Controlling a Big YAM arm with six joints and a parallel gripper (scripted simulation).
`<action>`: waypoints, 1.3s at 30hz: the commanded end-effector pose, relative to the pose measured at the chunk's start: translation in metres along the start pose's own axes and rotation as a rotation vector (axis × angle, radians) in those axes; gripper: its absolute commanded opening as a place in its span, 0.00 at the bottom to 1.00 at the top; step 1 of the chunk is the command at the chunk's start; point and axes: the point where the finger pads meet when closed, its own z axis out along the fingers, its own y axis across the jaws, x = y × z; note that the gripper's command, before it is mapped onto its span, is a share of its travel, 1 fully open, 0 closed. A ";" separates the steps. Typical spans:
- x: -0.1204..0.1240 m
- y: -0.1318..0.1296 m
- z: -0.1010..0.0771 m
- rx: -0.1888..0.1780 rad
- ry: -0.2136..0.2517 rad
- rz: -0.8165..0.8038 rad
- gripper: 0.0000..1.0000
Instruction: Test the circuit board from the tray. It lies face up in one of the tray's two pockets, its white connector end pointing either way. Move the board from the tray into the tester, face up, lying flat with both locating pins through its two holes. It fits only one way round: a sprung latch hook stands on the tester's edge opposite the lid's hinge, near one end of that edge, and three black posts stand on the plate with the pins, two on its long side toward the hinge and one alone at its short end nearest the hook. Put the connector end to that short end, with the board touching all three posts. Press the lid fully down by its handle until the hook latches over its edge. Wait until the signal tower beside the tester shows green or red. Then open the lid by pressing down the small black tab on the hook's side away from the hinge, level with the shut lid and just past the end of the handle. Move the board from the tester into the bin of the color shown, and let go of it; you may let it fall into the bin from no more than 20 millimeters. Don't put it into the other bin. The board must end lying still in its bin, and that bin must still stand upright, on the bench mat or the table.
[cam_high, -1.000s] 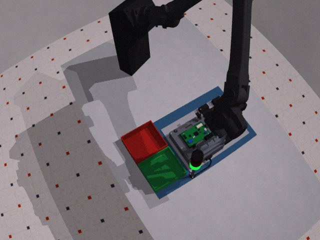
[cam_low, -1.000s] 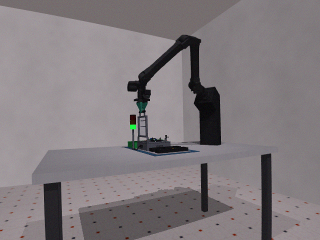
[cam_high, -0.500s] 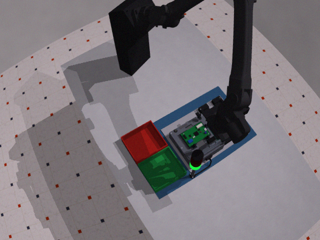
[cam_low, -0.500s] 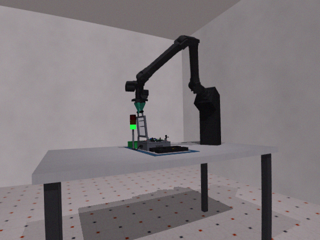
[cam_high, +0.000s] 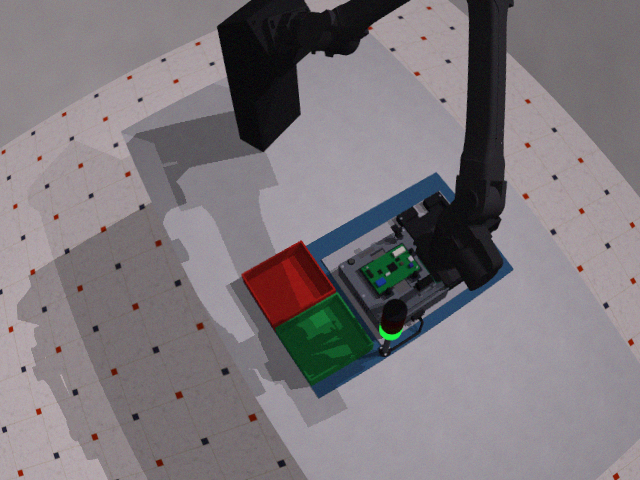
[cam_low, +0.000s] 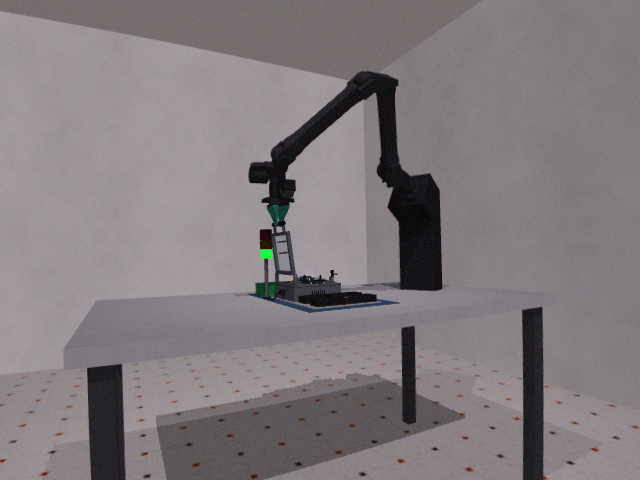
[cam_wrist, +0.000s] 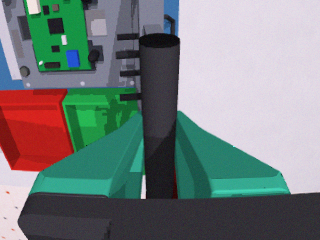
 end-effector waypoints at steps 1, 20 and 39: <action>-0.009 -0.030 -0.001 0.038 -0.008 -0.025 0.00; -0.009 -0.030 -0.001 0.037 -0.008 -0.024 0.00; -0.015 -0.033 -0.008 0.051 -0.009 -0.040 0.48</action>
